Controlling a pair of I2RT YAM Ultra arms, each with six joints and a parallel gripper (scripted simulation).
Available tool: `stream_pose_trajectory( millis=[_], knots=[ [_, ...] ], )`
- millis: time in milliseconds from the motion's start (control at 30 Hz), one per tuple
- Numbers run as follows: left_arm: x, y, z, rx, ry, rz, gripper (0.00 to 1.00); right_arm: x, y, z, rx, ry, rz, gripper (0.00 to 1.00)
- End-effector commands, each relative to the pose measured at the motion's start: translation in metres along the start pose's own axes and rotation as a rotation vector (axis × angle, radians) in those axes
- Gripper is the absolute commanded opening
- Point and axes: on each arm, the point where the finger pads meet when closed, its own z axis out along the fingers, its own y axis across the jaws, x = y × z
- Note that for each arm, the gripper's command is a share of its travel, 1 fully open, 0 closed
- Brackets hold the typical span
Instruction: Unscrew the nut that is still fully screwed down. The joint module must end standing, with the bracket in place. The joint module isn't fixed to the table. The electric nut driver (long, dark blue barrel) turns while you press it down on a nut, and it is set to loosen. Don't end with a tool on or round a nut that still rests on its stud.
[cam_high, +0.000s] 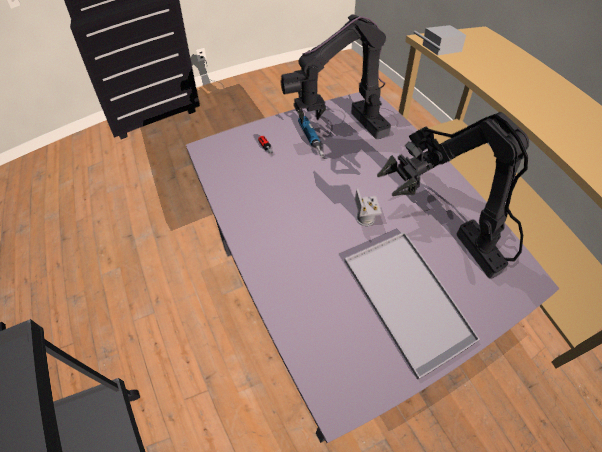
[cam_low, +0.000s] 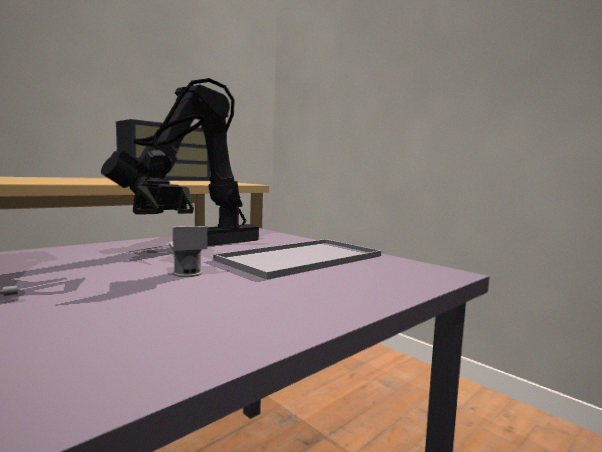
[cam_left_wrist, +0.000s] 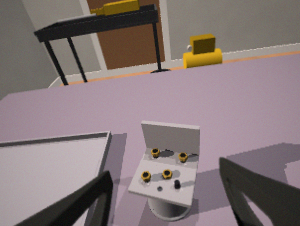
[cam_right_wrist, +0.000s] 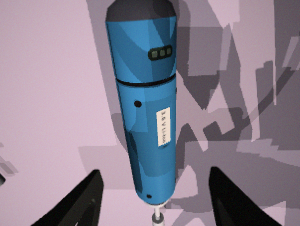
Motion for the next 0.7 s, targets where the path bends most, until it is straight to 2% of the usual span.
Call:
stream_pose_trajectory(
  millis=[0,200,267,367,433,667],
  knots=[
    [-0.02,-0.003,-0.003,-0.012,-0.004,-0.008,0.86,-0.001,0.01,-0.017,-0.053,-0.005,0.001,0.65],
    [-0.035,-0.003,-0.007,-0.012,-0.004,-0.009,0.86,-0.001,0.01,-0.017,-0.053,-0.005,0.001,0.65],
    [-0.024,-0.003,-0.004,-0.02,0.002,0.026,0.86,-0.001,0.01,-0.017,-0.053,-0.005,0.001,0.65],
    [-0.024,-0.003,-0.004,-0.02,0.002,0.026,0.86,-0.001,0.01,-0.017,-0.053,-0.005,0.001,0.65],
    [-0.04,-0.003,-0.009,-0.011,-0.004,-0.008,0.86,-0.001,0.01,-0.017,-0.053,-0.005,0.001,0.65],
    [-0.057,-0.002,-0.013,-0.012,-0.005,-0.009,0.86,-0.001,0.01,-0.017,-0.053,-0.005,0.001,0.65]
  ],
)
